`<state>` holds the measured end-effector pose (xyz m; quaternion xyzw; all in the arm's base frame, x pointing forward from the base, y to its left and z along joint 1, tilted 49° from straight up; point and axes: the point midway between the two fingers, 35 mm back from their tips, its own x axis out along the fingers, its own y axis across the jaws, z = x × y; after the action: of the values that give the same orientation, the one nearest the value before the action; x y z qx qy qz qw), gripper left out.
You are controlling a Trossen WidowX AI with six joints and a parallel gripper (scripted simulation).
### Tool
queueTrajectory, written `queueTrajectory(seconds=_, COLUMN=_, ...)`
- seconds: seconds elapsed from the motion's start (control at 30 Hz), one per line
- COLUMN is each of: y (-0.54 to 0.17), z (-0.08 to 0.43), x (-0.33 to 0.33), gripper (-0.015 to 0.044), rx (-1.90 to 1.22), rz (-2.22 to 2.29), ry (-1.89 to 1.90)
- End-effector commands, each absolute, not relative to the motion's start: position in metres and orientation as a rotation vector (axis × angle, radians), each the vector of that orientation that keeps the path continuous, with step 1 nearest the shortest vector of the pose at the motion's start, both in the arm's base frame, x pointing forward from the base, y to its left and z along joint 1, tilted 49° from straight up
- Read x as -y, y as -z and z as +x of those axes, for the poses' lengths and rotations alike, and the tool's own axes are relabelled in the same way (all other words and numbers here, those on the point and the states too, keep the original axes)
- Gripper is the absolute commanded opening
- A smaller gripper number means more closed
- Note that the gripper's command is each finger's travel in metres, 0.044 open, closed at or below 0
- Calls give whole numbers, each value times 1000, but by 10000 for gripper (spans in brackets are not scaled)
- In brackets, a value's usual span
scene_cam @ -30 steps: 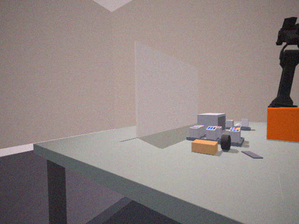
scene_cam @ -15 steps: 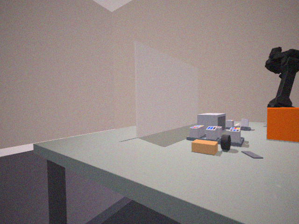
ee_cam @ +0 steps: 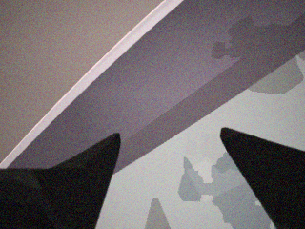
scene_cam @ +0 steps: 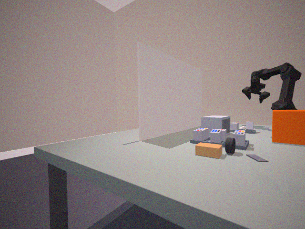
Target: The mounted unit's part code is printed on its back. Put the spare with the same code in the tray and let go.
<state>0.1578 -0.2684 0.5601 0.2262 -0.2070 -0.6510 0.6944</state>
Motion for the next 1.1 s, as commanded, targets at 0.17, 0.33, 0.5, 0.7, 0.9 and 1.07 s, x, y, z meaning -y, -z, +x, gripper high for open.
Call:
queueTrajectory(seconds=0.17, y=-462, z=277, x=257, gripper=440, rx=-42, rz=435, ry=1298)
queueTrajectory(seconds=0.33, y=-406, z=327, x=232, gripper=440, rx=-288, rz=368, ry=1199)
queueTrajectory(seconds=0.5, y=-348, z=366, x=195, gripper=440, rx=-529, rz=279, ry=1087)
queueTrajectory(seconds=0.7, y=-279, z=396, x=139, gripper=440, rx=-811, rz=140, ry=939)
queueTrajectory(seconds=0.9, y=-211, z=403, x=77, gripper=440, rx=-1083, rz=-35, ry=780)
queueTrajectory(seconds=1.07, y=-183, z=405, x=15, gripper=440, rx=-1192, rz=-210, ry=602)
